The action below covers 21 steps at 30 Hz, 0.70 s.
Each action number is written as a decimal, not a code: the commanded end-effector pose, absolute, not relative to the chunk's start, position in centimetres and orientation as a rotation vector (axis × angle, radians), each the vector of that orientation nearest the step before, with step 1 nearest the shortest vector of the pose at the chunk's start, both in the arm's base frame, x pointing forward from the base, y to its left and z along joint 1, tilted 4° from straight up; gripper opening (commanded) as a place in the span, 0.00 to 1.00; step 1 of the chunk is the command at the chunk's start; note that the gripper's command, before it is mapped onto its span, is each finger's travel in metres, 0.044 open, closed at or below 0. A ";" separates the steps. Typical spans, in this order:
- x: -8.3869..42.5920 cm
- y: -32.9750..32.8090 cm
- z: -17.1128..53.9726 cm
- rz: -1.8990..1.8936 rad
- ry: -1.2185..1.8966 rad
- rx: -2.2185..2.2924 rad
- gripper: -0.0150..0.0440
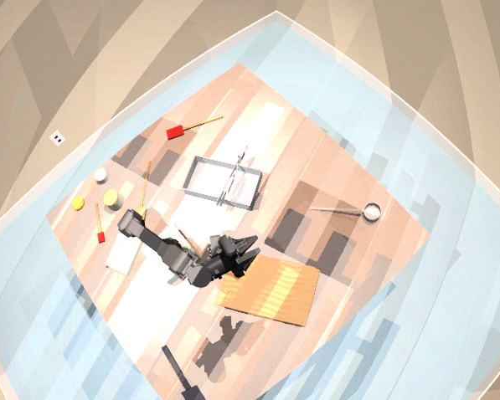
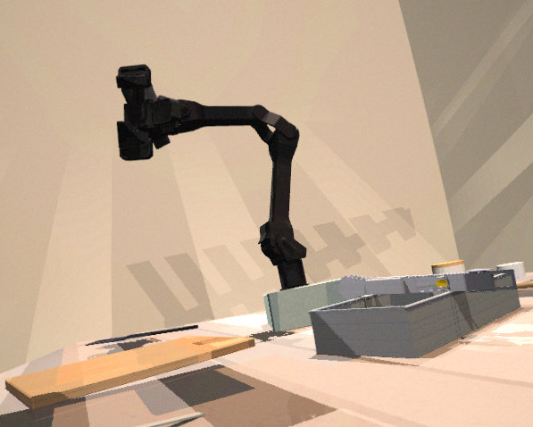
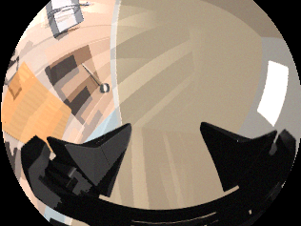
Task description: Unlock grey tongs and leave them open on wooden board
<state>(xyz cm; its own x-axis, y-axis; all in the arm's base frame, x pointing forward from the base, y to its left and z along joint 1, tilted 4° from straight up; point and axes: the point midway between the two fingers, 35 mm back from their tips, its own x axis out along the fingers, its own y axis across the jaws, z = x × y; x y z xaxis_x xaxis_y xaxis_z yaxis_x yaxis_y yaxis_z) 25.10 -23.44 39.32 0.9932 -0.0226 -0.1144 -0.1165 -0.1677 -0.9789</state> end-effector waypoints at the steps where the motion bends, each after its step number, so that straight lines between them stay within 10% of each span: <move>1: 25.3 -23.4 39.2 0.088 0.105 -1.725 0.98; 21: 40.8 -7.7 20.8 0.604 0.582 -0.692 1.00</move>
